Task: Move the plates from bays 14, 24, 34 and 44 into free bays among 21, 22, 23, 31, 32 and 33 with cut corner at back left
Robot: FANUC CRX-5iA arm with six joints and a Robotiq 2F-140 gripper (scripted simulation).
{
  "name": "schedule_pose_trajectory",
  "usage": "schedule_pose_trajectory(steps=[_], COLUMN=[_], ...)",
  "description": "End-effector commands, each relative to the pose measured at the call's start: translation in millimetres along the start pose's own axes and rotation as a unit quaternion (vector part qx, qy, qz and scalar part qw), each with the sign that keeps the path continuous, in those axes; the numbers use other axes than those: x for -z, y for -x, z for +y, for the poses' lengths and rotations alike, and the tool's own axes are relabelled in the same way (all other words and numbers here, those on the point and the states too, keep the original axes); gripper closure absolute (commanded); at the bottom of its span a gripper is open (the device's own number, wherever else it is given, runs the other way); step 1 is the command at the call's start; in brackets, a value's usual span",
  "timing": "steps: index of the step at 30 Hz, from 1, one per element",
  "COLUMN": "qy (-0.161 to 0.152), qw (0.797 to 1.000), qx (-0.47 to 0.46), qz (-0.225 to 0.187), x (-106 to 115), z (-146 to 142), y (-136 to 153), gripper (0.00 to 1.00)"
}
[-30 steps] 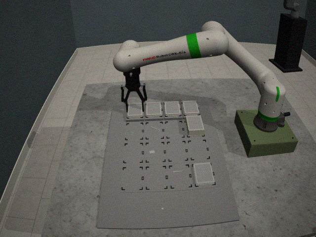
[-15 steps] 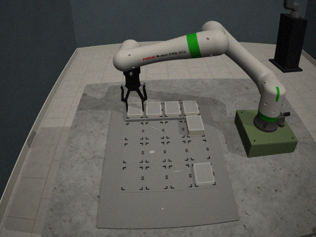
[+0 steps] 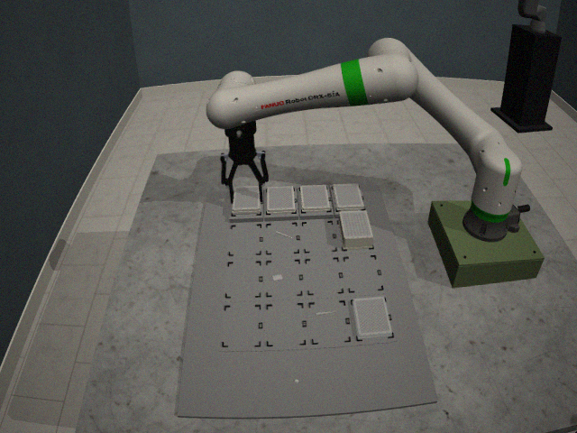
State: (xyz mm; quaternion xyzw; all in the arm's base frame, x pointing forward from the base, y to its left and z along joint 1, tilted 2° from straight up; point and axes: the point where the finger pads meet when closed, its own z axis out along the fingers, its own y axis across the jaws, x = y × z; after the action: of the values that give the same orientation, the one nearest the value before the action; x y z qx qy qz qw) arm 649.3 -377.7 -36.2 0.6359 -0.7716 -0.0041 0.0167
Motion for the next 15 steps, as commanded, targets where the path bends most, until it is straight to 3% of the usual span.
schedule_pose_trajectory(steps=[1, 15], qy=[-0.001, -0.001], qw=[1.000, 1.000], qx=[0.000, 0.000], qz=[0.001, 0.001], x=[3.0, 10.0], z=[-0.8, -0.8], y=[-0.4, -0.4], gripper=[0.90, 0.90])
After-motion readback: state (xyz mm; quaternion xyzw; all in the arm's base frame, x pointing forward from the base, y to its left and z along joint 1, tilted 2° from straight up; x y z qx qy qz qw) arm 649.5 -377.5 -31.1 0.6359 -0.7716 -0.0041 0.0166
